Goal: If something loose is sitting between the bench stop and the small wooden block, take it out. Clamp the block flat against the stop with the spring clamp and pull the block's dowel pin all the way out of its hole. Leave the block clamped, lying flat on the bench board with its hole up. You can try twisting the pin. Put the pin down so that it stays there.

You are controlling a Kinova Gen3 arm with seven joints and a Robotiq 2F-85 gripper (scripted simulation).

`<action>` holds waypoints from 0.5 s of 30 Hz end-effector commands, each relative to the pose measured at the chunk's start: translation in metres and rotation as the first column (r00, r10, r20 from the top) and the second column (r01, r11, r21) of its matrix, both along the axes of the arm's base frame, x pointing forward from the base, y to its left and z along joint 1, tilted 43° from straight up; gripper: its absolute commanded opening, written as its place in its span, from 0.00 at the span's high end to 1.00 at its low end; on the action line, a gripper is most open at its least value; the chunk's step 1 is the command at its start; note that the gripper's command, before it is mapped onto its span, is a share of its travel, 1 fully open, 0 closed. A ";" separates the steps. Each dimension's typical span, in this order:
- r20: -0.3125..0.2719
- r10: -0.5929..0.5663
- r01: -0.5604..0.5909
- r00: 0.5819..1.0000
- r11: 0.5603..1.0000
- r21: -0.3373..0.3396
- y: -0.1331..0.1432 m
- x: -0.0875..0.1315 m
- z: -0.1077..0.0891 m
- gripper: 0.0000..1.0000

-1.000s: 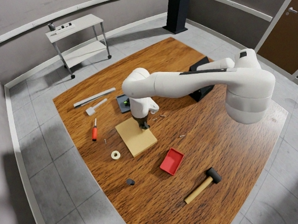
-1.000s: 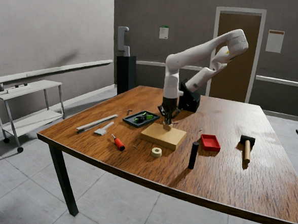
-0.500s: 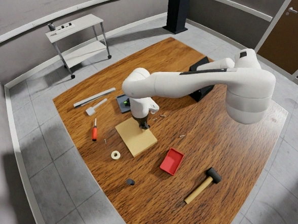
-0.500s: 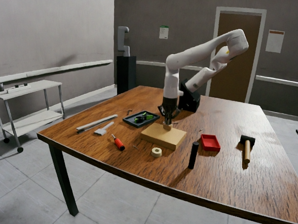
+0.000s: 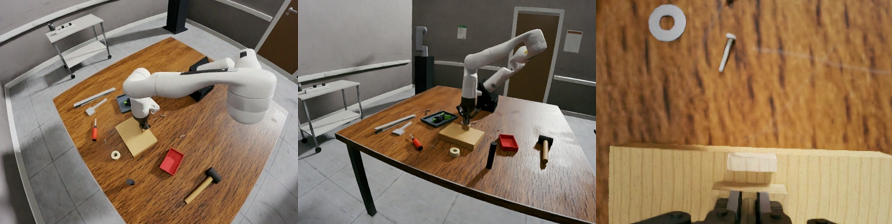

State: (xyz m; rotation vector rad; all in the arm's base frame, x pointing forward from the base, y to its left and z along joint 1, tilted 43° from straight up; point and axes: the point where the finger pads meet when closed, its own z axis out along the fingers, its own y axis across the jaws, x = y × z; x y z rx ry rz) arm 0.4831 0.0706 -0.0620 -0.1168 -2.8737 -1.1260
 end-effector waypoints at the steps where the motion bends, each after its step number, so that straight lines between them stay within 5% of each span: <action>1: 0.002 -0.001 0.001 1.000 1.000 -0.001 -0.001 0.000 0.001 0.90; 15: 0.003 0.000 0.000 1.000 1.000 -0.001 0.001 -0.003 0.003 0.90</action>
